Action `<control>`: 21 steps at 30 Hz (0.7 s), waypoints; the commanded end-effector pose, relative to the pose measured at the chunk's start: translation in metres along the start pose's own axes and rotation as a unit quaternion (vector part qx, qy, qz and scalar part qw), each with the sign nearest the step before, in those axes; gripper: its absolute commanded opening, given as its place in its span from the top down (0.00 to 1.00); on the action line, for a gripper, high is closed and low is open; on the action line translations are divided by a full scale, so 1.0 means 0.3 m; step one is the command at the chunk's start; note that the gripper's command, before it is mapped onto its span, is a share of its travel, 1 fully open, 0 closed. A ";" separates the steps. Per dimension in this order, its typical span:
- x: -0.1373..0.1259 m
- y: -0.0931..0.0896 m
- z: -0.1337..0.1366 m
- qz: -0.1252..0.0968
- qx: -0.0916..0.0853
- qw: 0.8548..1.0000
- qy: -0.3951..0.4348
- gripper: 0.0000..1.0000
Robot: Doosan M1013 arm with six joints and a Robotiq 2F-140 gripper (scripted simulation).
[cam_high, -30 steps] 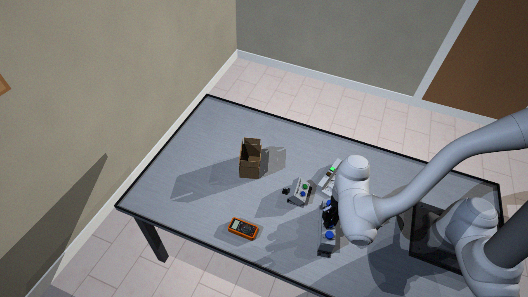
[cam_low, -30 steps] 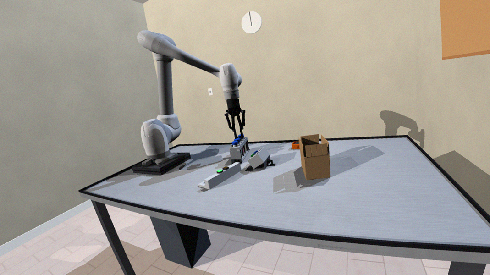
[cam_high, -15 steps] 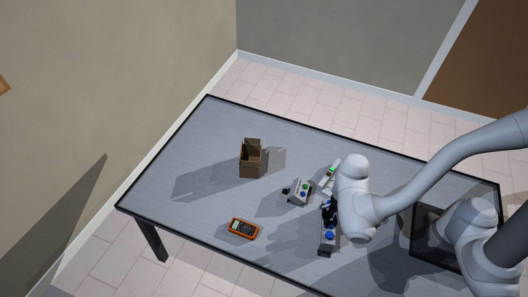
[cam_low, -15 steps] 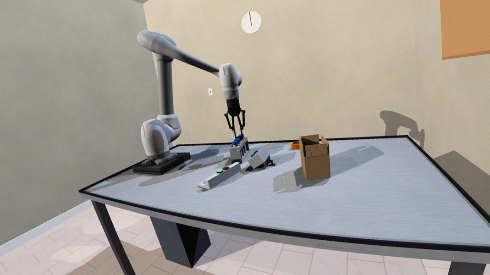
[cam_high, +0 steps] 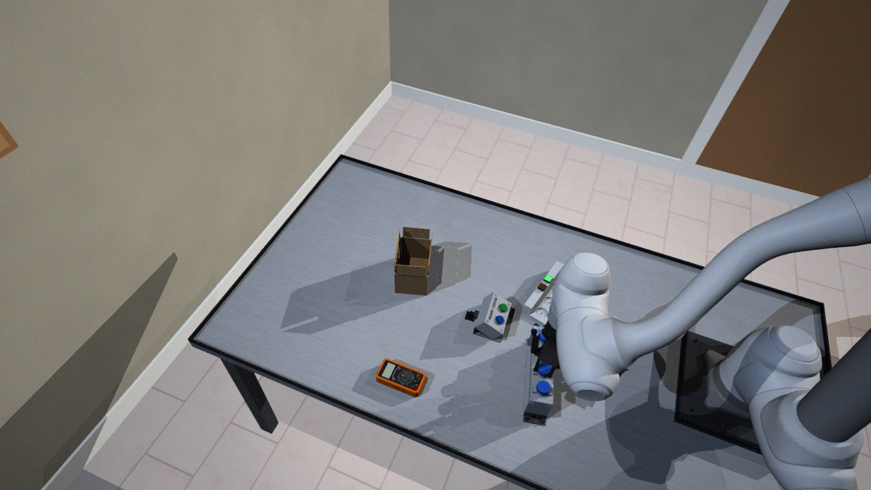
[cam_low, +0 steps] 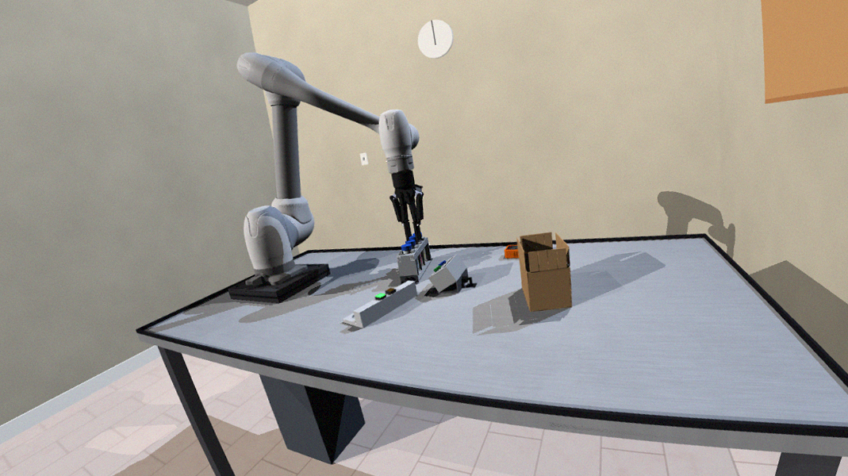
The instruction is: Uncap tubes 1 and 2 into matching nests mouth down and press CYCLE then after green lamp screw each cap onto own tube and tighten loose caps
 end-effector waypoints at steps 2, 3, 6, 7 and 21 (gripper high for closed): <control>0.005 0.002 -0.001 -0.008 -0.005 0.995 -0.097 0.70; 0.005 0.002 -0.001 -0.008 -0.005 0.995 -0.097 0.70; 0.005 0.001 -0.001 -0.008 -0.005 0.995 -0.097 0.70; 0.005 -0.001 -0.001 -0.008 -0.005 0.995 -0.097 0.59; 0.005 0.001 -0.001 -0.009 -0.005 1.000 -0.014 0.59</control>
Point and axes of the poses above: the point where the finger pads meet when closed, its own y axis back along the fingers, its own z axis across the jaws, x = y × z, the point moved 7 cm from there along y, back along the fingers, and after that the axes turned 8 degrees about -y, right-handed, at the moved point
